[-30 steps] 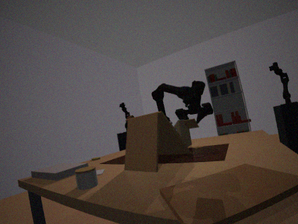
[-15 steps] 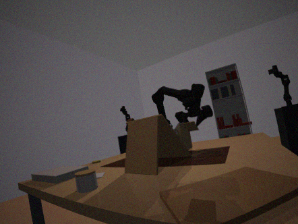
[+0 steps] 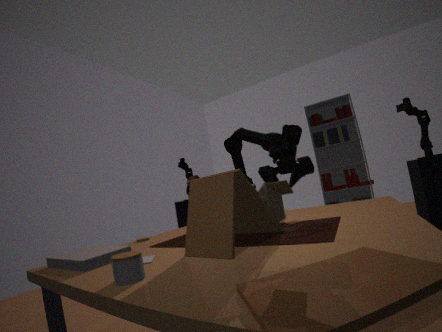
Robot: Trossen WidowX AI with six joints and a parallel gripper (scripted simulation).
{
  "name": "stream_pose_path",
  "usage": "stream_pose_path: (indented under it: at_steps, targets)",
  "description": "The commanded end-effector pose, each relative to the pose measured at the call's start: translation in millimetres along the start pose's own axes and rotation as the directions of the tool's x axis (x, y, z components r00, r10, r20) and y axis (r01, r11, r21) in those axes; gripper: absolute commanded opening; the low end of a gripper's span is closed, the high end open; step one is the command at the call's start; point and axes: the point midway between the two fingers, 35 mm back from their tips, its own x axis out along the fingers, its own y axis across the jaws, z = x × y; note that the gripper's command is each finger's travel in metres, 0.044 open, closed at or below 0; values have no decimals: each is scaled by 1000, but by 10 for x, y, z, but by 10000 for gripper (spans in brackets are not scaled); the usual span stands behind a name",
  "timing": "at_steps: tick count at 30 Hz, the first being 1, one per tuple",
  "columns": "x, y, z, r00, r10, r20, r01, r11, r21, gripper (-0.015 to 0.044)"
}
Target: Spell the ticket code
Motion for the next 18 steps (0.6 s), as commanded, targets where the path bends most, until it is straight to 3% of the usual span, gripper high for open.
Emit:
stream_pose_path:
  at_steps: [1,18]
  targets:
    - [2,-33,-11,1000,-4,1,4,1000,-5,0]
    - [2,-115,-8,1000,-5,1,5,1000,-6,0]
